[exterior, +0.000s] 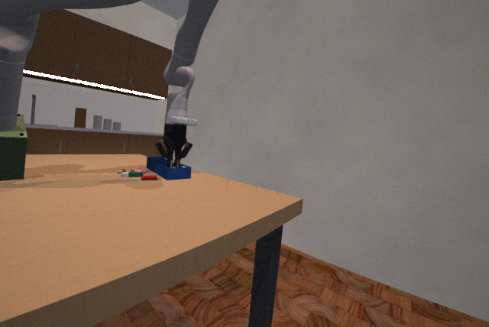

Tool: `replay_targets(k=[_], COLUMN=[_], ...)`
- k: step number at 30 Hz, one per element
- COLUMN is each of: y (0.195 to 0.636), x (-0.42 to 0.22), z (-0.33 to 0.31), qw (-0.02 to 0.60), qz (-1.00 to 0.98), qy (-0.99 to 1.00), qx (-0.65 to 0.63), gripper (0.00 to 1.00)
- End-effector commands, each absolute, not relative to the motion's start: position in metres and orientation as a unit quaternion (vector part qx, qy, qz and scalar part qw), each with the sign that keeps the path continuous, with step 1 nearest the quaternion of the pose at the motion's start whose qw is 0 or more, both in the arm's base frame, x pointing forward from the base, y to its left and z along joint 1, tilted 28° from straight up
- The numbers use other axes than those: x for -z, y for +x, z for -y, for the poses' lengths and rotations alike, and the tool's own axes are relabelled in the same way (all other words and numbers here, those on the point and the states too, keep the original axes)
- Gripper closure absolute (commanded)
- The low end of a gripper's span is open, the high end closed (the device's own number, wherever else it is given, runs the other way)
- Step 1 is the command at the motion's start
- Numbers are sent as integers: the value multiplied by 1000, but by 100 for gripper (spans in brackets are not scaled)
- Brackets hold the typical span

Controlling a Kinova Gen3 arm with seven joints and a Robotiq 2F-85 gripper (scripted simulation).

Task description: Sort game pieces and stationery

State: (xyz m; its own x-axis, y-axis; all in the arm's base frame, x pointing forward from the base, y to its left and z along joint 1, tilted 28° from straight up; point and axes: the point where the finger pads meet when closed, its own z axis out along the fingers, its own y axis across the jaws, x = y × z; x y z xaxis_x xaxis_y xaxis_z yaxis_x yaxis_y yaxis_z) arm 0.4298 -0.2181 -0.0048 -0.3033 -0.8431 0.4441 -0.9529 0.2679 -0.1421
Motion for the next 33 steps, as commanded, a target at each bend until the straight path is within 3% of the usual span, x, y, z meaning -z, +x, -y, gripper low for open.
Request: replay_targets(k=[1, 14, 15, 33], y=[429, 429, 429, 428], x=[9, 8, 8, 6], z=[221, 220, 220, 220], qw=[143, 143, 143, 145], qz=[783, 783, 783, 782], qy=[574, 574, 574, 574], qx=[-195, -194, -194, -194], gripper=[89, 89, 69, 69])
